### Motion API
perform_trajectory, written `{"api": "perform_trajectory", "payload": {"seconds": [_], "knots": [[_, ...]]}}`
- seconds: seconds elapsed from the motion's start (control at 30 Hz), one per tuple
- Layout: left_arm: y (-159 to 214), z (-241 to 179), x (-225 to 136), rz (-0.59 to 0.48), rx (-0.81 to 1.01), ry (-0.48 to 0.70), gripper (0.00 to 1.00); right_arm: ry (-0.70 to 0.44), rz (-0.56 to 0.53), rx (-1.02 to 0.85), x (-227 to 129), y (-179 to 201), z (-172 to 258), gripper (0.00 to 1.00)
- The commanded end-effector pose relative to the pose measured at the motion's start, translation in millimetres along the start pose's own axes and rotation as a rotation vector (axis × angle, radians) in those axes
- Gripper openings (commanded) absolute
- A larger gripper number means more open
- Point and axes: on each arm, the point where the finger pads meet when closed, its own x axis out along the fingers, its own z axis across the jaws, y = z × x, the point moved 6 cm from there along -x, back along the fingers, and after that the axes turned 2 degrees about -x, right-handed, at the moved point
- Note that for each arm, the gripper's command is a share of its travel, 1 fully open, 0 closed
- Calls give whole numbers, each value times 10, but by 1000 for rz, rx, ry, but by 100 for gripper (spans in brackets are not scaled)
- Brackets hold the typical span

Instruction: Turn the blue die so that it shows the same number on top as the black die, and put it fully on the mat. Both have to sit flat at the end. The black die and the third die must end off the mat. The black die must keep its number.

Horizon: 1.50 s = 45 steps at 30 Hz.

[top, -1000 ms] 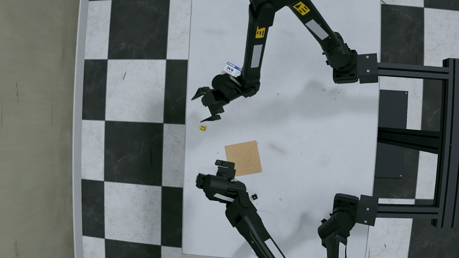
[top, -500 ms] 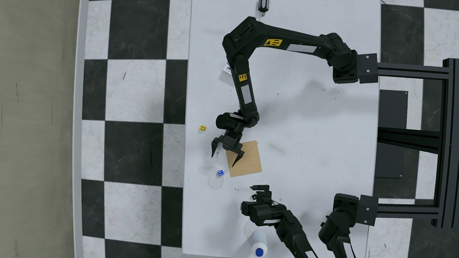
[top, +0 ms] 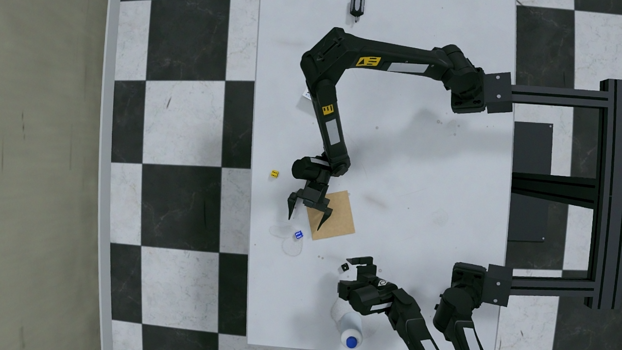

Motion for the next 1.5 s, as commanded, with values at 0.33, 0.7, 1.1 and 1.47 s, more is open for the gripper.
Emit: {"api": "perform_trajectory", "payload": {"seconds": [0.33,0.7,1.1,1.47], "knots": [[-112,-122,-161,-57,49,30,100,9,-21,18,281,-189,197,44],[-330,-503,-1060,-292,152,104,100,298,111,144,763,-434,574,44],[-248,-538,-1788,-492,157,187,100,696,319,267,516,-153,644,44],[-270,-496,-1929,-529,130,203,100,741,339,255,462,-173,585,44]]}}
